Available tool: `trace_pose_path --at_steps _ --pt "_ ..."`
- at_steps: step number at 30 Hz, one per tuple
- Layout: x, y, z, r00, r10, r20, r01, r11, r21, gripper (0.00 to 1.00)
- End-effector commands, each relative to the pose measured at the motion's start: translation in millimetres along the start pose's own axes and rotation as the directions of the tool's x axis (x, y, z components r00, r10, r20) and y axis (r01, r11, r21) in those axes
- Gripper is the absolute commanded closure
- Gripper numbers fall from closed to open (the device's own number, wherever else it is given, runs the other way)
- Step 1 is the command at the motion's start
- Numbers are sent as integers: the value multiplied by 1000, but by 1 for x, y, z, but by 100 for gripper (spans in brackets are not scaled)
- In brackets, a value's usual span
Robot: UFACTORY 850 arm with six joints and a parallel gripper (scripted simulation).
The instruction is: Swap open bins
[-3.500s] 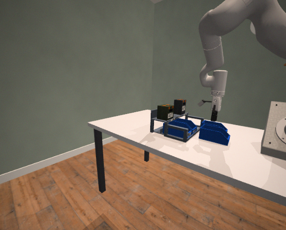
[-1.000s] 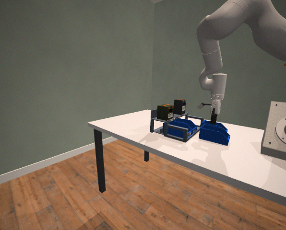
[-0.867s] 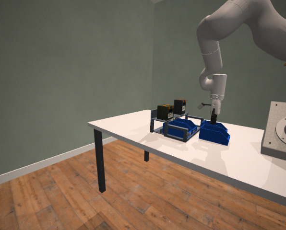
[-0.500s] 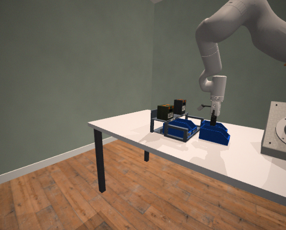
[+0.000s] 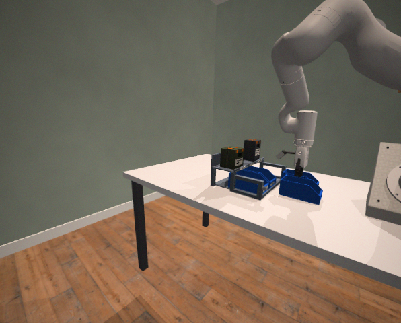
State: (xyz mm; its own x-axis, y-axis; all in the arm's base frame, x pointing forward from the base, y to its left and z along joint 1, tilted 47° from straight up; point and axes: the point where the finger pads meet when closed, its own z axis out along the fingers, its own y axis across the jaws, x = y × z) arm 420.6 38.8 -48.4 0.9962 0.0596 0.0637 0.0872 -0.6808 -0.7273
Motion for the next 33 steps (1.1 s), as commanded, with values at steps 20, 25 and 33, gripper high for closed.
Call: trace_pose_path --at_steps 20,25,33 --pt "1 0 9 1000 -1 -2 1 1000 -1 74" --pt "1 0 9 1000 -1 -2 1 1000 -1 74" --pt "1 0 9 1000 -1 -2 1 1000 -1 100"
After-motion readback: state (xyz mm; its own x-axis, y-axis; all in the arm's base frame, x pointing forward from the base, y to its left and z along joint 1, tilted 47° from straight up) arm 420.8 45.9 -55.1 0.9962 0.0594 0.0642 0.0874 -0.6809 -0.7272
